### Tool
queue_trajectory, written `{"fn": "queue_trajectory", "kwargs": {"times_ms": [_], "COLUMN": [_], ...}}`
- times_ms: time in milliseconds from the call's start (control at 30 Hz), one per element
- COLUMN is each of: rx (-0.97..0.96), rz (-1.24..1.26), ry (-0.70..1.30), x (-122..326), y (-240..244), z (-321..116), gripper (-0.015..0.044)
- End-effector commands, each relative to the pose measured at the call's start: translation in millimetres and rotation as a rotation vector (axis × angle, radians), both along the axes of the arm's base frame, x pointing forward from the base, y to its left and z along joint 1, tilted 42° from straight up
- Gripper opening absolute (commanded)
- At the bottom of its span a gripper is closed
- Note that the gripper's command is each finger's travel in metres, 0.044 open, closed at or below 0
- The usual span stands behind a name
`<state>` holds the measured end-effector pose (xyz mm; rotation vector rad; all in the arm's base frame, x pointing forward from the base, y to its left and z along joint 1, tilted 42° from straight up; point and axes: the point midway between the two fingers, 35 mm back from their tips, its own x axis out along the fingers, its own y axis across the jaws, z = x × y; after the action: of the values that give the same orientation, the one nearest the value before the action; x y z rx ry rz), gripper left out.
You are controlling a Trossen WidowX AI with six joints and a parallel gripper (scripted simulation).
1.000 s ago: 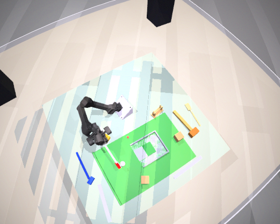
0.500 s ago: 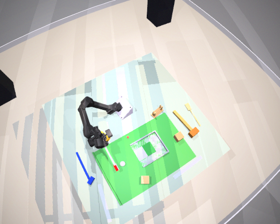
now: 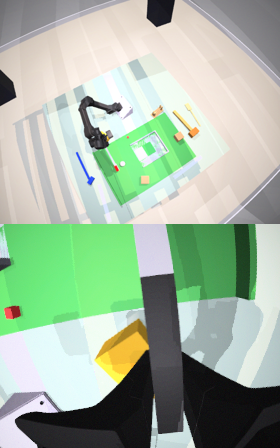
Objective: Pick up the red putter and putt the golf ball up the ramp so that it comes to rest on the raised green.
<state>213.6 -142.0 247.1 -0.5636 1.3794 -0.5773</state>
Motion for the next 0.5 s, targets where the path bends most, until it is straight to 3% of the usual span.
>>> {"fn": "queue_trajectory", "kwargs": {"times_ms": [0, 467], "rx": [0.003, 0.001], "rz": [0.007, 0.002], "ry": [0.002, 0.001], "x": [0.2, 0.0], "y": [-2.2, -8.5], "z": [-4.4, 4.5], "gripper": [0.0000, 0.0000]}}
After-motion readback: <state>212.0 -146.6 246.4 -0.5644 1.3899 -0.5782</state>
